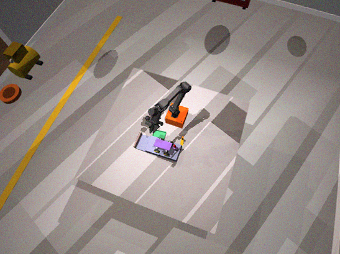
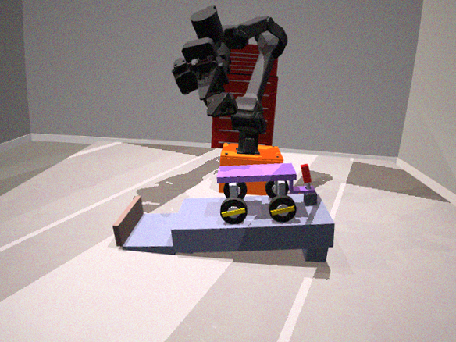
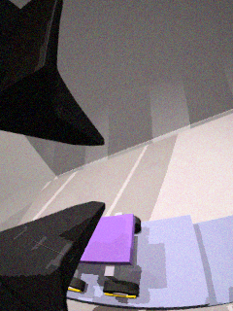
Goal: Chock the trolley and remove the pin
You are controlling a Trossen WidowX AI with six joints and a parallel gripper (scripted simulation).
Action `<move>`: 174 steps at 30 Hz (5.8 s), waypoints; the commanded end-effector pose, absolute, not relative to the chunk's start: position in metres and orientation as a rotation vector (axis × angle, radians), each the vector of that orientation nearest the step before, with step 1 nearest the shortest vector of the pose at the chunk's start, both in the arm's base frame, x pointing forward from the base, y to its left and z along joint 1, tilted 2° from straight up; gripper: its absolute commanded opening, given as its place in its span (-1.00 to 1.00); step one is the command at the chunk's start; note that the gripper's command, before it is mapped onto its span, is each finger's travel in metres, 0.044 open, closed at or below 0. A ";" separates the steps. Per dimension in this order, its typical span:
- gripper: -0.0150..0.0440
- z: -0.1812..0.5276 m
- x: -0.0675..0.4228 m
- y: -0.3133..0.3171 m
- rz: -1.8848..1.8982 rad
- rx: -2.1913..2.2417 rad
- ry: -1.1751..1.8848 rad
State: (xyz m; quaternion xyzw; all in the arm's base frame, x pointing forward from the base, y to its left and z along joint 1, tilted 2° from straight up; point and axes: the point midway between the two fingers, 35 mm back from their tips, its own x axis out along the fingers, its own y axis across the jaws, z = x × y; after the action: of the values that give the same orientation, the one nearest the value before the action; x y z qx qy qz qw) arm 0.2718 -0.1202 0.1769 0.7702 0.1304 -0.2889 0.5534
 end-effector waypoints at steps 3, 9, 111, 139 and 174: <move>0.15 0.159 0.281 -0.088 -0.721 1.833 0.460; 0.15 0.139 0.285 -0.050 -0.768 1.810 0.634; -0.31 -0.049 0.186 0.123 -1.156 1.144 1.271; -0.49 0.032 0.185 0.122 -1.160 1.147 1.264; -0.49 0.099 0.189 0.121 -0.894 0.887 1.402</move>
State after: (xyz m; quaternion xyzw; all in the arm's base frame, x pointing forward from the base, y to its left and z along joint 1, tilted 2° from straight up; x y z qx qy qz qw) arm 0.1893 0.1219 0.0990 0.4048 0.5865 -0.4069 0.5714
